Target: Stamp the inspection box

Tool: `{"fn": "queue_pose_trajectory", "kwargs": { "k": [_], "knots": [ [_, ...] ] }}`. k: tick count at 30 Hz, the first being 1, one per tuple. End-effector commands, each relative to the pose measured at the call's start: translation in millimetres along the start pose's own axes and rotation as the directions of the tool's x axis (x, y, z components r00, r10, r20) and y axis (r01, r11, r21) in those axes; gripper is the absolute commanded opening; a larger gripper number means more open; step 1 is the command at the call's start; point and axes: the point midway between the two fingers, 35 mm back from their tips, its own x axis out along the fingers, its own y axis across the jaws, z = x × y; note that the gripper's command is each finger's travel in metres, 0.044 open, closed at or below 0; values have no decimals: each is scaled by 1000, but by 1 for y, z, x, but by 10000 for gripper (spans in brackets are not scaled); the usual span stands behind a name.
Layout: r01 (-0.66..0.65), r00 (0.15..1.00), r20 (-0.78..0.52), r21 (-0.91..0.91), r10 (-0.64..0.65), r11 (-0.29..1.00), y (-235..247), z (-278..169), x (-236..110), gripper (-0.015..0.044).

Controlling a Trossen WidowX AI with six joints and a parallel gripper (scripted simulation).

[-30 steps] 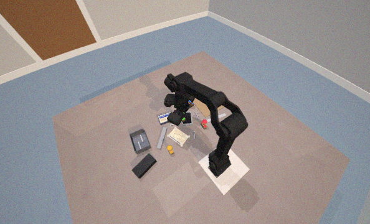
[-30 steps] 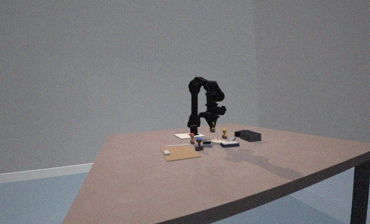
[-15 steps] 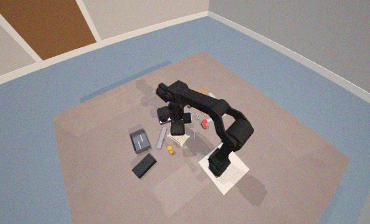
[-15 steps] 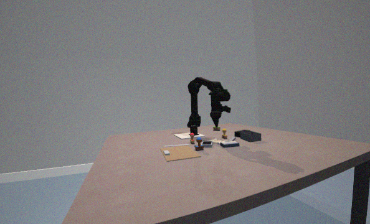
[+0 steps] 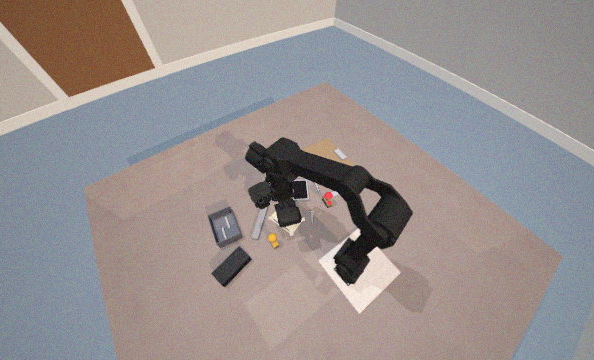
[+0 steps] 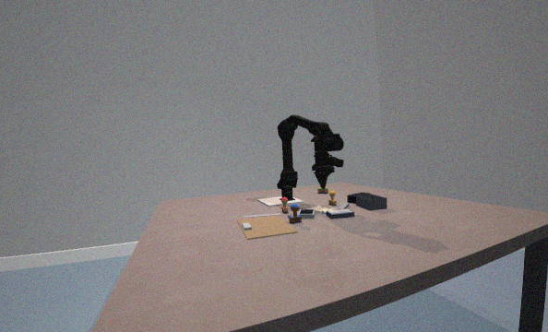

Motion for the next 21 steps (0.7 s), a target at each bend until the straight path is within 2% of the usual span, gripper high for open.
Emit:
{"fn": "queue_pose_trajectory", "kwargs": {
  "k": [1, 21],
  "knots": [
    [-6, 1000, -1, -5, 6, 1000, 1, 0, 4, 0],
    [-6, 1000, -1, -4, 6, 1000, 0, 0, 17, 0]
  ]
}}
